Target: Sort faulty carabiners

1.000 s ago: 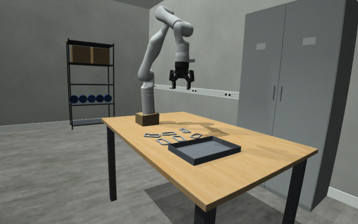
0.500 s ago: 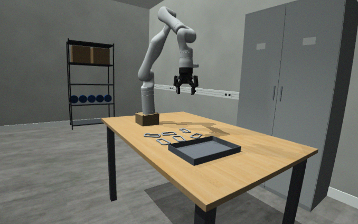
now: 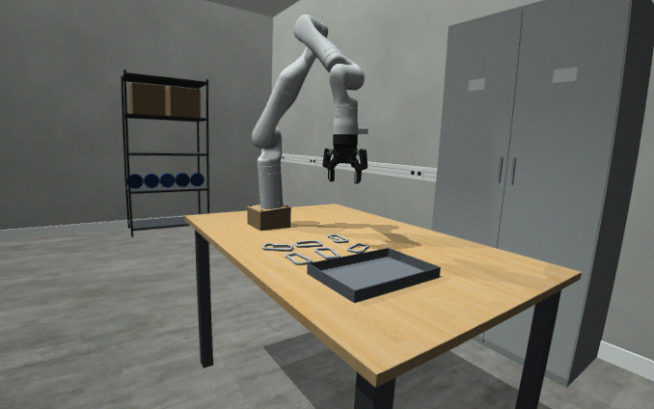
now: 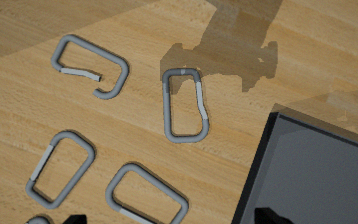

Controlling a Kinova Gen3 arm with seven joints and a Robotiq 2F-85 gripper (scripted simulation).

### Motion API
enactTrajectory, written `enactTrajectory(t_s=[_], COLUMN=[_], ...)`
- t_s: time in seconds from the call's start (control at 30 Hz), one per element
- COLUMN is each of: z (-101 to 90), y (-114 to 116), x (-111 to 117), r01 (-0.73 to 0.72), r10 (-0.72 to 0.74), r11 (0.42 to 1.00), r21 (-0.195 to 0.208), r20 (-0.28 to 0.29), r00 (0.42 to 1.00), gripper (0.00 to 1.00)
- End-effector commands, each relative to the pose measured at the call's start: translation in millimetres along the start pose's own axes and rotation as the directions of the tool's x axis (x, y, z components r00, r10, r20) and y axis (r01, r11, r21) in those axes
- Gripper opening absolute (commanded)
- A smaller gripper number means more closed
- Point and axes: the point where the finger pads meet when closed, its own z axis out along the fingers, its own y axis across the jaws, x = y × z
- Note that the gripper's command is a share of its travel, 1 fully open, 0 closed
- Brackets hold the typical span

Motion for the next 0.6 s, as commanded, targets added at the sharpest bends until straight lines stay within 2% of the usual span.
enactTrajectory(t_s=[0.0, 0.37, 0.4, 0.57], z=[35.5, 35.5, 83.2, 83.2], y=[5, 5, 18, 18], x=[23, 23, 55, 55], r01=[0.014, 0.014, 0.014, 0.014], r10=[-0.014, -0.014, -0.014, -0.014], r11=[1.0, 1.0, 1.0, 1.0], r21=[0.019, 0.019, 0.014, 0.014], r20=[0.002, 0.002, 0.001, 0.001], r00=[1.0, 1.0, 1.0, 1.0], gripper=[1.0, 1.0, 1.0, 1.0])
